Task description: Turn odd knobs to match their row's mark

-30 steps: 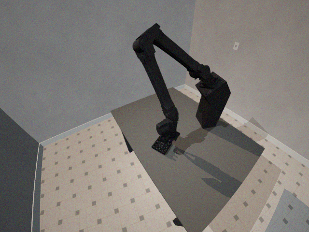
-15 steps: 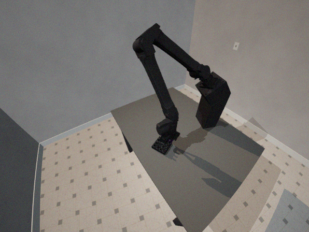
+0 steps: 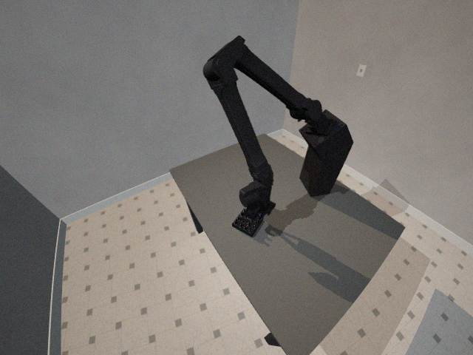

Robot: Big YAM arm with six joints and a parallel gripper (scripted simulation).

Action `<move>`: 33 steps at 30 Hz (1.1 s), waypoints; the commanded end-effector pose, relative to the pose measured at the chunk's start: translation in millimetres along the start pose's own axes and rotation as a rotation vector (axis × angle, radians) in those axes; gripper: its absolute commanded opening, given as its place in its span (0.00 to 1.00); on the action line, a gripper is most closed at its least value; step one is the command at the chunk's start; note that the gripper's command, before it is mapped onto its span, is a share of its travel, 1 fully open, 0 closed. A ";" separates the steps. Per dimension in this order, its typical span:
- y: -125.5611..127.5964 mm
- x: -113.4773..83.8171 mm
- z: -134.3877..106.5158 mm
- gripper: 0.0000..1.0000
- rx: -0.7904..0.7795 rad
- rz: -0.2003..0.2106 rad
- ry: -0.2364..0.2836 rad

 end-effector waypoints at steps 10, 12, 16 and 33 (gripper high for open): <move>-2.0 3.1 -2.3 0.08 0.002 -0.004 -0.004; -2.0 3.1 -2.3 0.08 0.002 -0.004 -0.004; -2.0 3.1 -2.3 0.08 0.002 -0.004 -0.004; -2.0 3.1 -2.3 0.08 0.002 -0.004 -0.004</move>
Point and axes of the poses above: the point where the finger pads meet when closed, its own x axis out along the fingers, its own y axis across the jaws, z = x × y, the point moved 8 cm from there along -x, back along the fingers, and after that the axes turned 7 degrees about -x, right-handed, at the moved point
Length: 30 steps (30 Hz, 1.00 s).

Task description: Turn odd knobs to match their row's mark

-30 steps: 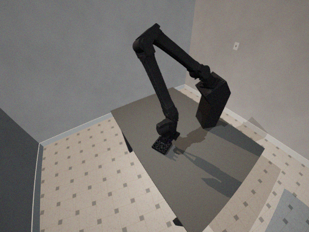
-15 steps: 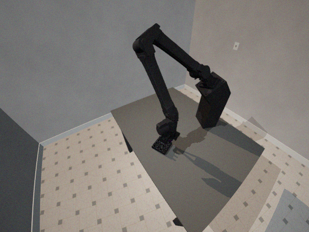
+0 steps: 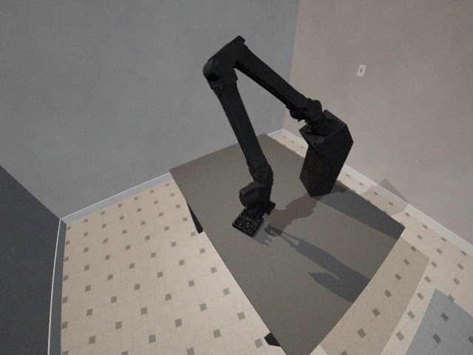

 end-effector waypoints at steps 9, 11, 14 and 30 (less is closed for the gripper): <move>-2.0 3.0 -2.3 0.08 0.025 -0.004 -0.003; -2.0 3.0 -2.3 0.08 0.030 -0.004 -0.003; -2.0 3.0 -2.4 0.08 0.043 -0.004 -0.003; -2.2 3.0 -2.3 0.08 0.190 -0.005 -0.004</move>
Point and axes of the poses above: the point where the finger pads meet when closed, its own x axis out along the fingers, its own y axis across the jaws, z = x × y, the point moved 8 cm from there along -x, back along the fingers, and after that the axes turned 7 degrees about -x, right-handed, at the moved point
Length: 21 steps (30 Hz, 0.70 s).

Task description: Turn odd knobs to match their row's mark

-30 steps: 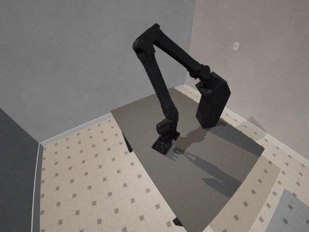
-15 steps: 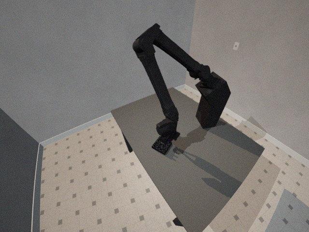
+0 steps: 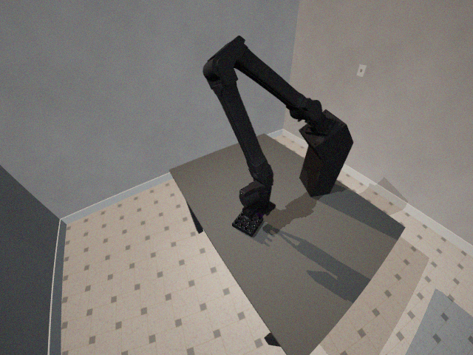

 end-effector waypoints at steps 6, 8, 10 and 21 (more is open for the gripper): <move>-2.7 3.0 -1.9 0.08 0.179 -0.006 -0.004; -2.7 3.0 -1.9 0.08 0.221 -0.006 -0.004; -2.8 3.0 -1.9 0.08 0.265 -0.006 -0.004; -2.9 3.0 -2.0 0.08 0.489 -0.007 -0.005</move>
Point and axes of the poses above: the point where the finger pads meet when closed, its own x axis out along the fingers, its own y axis across the jaws, z = x × y, the point moved 8 cm from there along -x, back along the fingers, and after that the axes turned 7 degrees about -x, right-handed, at the moved point
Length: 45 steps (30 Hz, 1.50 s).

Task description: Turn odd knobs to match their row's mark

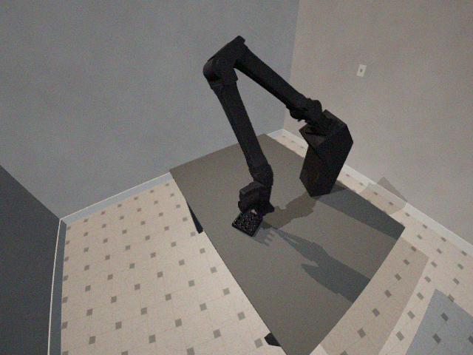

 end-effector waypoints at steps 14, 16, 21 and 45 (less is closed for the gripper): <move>-3.7 3.0 -1.1 0.08 0.439 -0.007 -0.006; -3.7 3.0 -1.2 0.08 0.492 -0.007 -0.006; -3.7 3.0 -1.6 0.08 0.615 -0.007 -0.005; -3.8 3.1 -1.9 0.08 0.965 -0.007 -0.005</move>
Point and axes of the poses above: the point where the finger pads meet when closed, its own x axis out along the fingers, its own y axis across the jaws, z = x × y, the point moved 8 cm from there along -x, back along the fingers, and after that the axes turned 7 degrees about -x, right-handed, at the moved point
